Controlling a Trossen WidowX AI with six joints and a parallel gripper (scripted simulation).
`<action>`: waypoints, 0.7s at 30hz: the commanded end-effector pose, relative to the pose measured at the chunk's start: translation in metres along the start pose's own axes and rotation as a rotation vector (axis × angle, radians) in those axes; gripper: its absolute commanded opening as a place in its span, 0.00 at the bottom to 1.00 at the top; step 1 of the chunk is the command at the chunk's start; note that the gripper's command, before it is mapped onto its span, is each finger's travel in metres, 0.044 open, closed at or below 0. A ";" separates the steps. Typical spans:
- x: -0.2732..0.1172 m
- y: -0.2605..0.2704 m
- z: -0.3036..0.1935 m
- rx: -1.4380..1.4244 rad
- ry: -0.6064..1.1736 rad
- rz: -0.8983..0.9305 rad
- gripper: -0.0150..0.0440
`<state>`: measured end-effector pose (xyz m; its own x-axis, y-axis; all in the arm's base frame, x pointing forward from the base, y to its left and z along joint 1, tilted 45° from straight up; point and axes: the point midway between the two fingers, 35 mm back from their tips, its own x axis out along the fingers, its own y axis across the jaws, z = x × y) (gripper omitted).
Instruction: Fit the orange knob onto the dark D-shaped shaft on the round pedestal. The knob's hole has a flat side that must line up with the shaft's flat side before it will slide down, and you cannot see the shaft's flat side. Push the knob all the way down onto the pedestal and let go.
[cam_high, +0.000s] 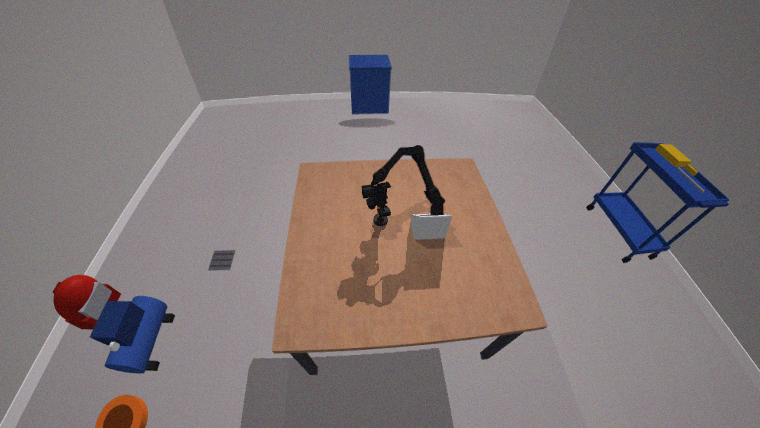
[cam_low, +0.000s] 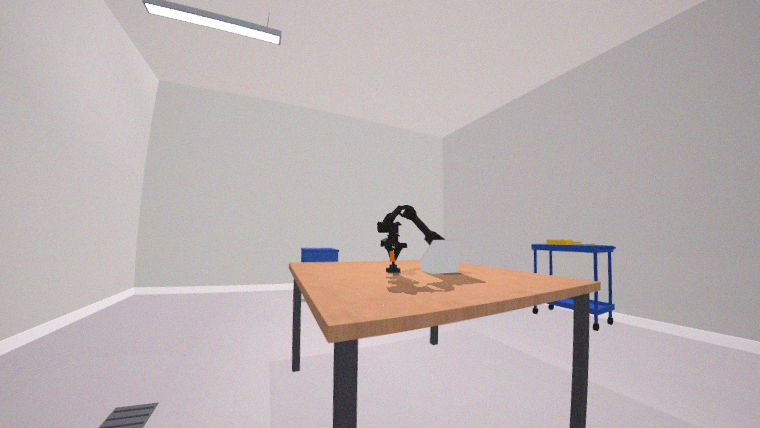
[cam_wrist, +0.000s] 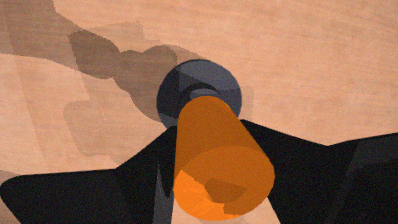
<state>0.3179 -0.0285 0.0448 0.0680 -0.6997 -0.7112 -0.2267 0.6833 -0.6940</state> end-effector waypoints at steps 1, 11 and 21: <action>-0.002 0.001 0.002 -0.006 -0.004 0.002 0.25; -0.001 0.001 0.001 -0.006 -0.004 0.002 0.25; -0.001 -0.001 -0.003 -0.006 -0.003 0.002 0.25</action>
<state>0.3154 -0.0288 0.0442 0.0665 -0.7002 -0.7108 -0.2326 0.6819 -0.6935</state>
